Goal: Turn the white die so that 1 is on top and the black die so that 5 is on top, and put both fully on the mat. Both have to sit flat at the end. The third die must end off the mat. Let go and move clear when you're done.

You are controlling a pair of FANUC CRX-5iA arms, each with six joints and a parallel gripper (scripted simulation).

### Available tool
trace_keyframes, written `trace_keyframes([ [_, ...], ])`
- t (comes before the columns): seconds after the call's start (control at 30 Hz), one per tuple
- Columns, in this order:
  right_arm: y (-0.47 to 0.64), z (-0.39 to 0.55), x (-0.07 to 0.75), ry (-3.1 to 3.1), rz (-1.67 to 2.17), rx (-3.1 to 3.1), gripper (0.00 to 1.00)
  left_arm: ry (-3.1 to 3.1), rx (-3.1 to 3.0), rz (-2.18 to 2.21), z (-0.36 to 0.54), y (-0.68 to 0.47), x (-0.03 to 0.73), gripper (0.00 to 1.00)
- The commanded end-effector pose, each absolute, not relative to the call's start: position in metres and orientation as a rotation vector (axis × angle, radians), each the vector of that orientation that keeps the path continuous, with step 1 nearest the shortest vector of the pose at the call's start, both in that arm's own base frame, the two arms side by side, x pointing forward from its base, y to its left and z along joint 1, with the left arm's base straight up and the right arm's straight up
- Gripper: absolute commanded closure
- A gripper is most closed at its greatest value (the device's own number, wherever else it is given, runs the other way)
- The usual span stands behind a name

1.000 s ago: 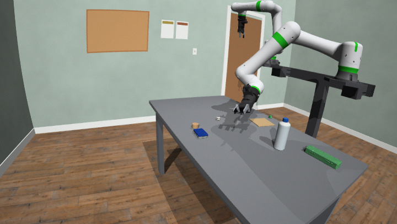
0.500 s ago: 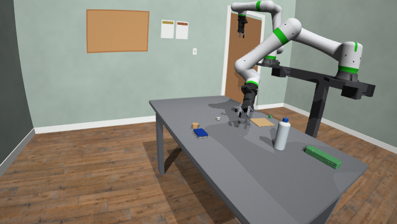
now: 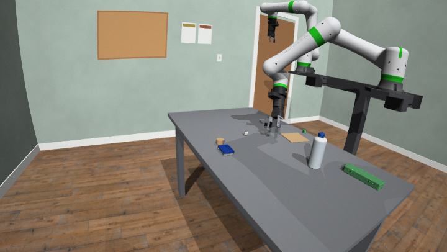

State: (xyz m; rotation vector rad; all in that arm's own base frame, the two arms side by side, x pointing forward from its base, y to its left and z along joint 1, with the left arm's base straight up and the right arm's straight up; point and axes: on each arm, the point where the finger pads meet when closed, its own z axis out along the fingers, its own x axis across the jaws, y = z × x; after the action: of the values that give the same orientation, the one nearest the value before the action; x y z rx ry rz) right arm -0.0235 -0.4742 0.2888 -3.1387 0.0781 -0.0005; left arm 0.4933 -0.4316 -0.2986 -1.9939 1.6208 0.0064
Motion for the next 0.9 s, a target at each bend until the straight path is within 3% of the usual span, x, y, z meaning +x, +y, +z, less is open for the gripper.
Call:
trace_keyframes([
  [0.0,-0.474,0.29,-0.024,0.078,0.0,-3.141,0.0,1.668,-2.023,0.032,-0.298,-0.449,0.482,0.0],
  [0.87,-0.474,0.29,-0.024,0.078,0.0,-3.141,0.0,2.122,-2.213,0.028,-0.248,-0.621,0.402,0.0],
])
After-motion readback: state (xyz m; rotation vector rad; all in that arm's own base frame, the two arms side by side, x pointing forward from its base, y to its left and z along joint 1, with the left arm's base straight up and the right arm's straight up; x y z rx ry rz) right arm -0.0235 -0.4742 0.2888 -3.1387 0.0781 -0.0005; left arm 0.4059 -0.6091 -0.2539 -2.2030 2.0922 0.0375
